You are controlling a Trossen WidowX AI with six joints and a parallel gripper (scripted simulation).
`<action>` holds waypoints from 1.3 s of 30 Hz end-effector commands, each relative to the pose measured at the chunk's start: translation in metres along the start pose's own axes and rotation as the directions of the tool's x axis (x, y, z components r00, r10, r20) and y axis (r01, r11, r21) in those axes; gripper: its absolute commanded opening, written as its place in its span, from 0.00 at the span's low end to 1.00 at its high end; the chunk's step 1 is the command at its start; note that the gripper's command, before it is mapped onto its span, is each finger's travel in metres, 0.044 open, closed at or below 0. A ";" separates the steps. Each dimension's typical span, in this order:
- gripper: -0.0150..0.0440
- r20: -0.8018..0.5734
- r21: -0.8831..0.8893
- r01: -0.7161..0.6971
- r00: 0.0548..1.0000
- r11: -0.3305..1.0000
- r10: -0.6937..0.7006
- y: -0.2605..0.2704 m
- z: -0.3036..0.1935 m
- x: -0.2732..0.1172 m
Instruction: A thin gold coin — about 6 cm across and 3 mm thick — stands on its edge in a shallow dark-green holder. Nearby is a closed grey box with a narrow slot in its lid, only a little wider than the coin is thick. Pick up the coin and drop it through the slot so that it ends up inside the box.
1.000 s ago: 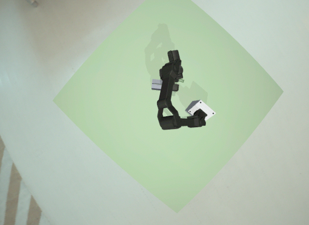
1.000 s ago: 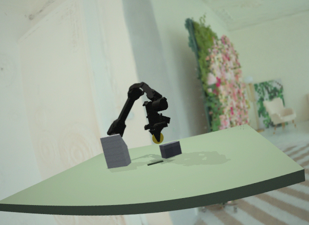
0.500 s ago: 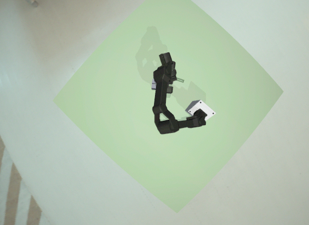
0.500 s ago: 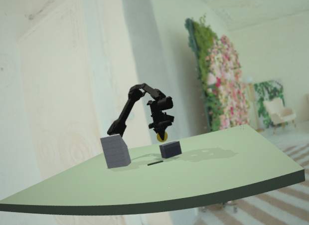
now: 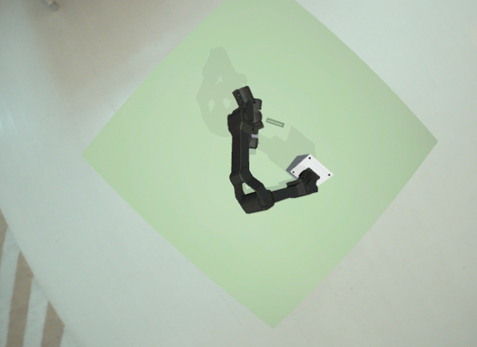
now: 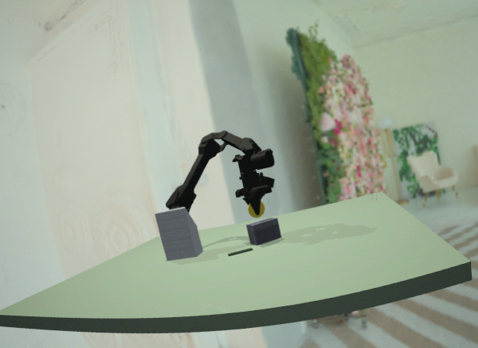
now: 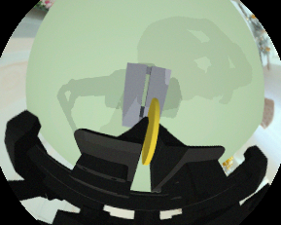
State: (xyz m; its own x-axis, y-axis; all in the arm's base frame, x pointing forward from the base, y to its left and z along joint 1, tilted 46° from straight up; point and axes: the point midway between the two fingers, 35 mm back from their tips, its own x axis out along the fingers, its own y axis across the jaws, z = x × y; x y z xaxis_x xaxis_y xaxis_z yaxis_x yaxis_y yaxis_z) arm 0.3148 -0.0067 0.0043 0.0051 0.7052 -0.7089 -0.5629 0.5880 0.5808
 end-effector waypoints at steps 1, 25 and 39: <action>0.25 0.008 -0.003 -0.001 1.000 1.000 0.001 0.006 0.009 -0.001; 0.25 0.002 -0.006 -0.003 1.000 1.000 0.003 0.008 0.013 -0.002; 0.25 0.000 -0.007 -0.005 1.000 1.000 0.005 0.008 0.013 -0.001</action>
State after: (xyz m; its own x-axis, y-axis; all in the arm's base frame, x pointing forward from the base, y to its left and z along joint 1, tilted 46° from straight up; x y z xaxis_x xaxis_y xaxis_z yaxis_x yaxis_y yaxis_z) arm 0.3212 0.0026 0.0156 0.0019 0.7079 -0.7063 -0.5687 0.5817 0.5816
